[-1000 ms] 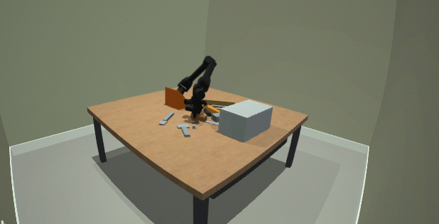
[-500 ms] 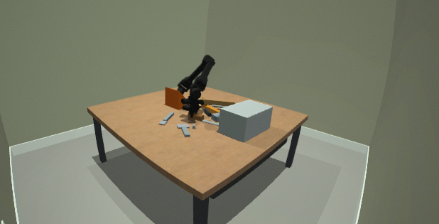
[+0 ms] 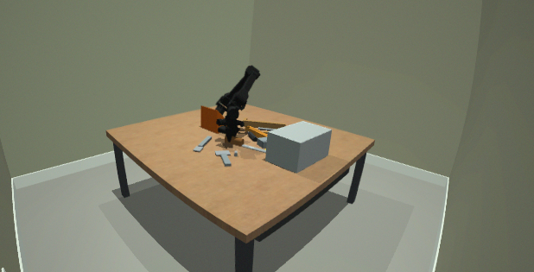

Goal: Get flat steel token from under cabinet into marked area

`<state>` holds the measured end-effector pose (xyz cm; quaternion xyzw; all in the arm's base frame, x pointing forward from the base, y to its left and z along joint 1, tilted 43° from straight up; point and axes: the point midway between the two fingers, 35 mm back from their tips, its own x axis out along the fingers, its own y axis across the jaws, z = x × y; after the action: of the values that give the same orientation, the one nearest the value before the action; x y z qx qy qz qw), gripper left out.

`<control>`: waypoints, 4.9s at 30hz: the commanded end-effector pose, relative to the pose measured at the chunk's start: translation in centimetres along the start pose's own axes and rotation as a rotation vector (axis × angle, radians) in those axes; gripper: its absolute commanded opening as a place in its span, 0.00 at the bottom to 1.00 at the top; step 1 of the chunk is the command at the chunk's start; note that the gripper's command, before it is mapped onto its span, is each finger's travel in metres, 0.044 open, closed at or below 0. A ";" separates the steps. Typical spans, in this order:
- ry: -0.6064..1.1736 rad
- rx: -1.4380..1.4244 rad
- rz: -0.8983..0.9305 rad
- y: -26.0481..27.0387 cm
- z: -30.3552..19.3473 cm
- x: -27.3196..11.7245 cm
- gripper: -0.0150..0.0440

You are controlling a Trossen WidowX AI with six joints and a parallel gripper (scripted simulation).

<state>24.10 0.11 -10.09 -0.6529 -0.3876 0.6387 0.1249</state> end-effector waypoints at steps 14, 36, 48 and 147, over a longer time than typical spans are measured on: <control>-0.002 0.003 -0.001 1.0 0.8 -0.3 0.25; -0.002 0.000 -0.002 1.0 0.9 -0.2 0.71; -0.002 -0.003 -0.002 1.0 0.9 0.0 0.67; 0.002 -0.004 -0.003 1.2 -9.9 -0.1 0.25</control>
<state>33.31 2.39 -9.43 -0.6522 -0.3903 0.6375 0.1260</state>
